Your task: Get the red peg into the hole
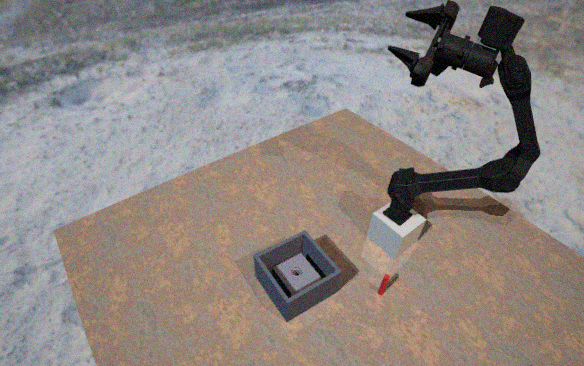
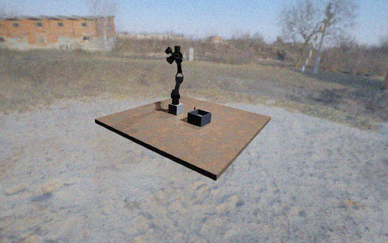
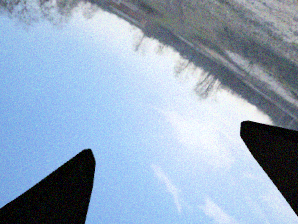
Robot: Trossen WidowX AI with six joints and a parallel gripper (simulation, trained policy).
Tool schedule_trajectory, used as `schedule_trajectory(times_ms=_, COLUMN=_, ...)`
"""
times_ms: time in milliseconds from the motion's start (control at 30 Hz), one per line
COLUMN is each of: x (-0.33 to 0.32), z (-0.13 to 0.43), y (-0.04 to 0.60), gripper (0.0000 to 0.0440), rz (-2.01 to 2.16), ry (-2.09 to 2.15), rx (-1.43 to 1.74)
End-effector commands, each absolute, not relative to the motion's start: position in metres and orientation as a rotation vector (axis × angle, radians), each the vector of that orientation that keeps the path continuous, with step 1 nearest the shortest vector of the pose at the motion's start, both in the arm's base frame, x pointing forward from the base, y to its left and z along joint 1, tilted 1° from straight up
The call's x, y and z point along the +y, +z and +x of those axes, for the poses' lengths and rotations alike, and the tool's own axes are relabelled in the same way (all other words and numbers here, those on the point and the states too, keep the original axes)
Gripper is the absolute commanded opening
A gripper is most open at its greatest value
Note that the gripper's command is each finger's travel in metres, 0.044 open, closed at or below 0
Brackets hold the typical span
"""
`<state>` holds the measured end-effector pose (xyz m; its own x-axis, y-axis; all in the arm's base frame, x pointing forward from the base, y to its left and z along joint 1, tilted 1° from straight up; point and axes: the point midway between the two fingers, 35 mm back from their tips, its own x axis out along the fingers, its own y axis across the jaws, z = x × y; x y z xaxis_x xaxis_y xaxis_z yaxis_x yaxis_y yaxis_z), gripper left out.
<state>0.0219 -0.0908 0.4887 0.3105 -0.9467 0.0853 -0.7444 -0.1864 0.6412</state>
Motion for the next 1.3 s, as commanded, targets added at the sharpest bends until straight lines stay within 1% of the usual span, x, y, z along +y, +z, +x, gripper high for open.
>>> schedule_trajectory(times_ms=0, x=-0.113, z=0.037, y=0.464, gripper=0.0440, rz=2.065, ry=-0.582, rx=-1.410)
schedule_trajectory(times_ms=267, x=-0.140, z=0.073, y=0.408, gripper=0.0440, rz=2.190, ry=-0.844, rx=-1.176)
schedule_trajectory(times_ms=533, x=-0.145, z=0.106, y=0.358, gripper=0.0440, rz=2.210, ry=-1.072, rx=-0.869)
schedule_trajectory(times_ms=900, x=-0.130, z=0.147, y=0.299, gripper=0.0440, rz=2.128, ry=-1.285, rx=-0.411)
schedule_trajectory(times_ms=1267, x=-0.098, z=0.178, y=0.249, gripper=0.0440, rz=1.945, ry=-1.384, rx=0.035)
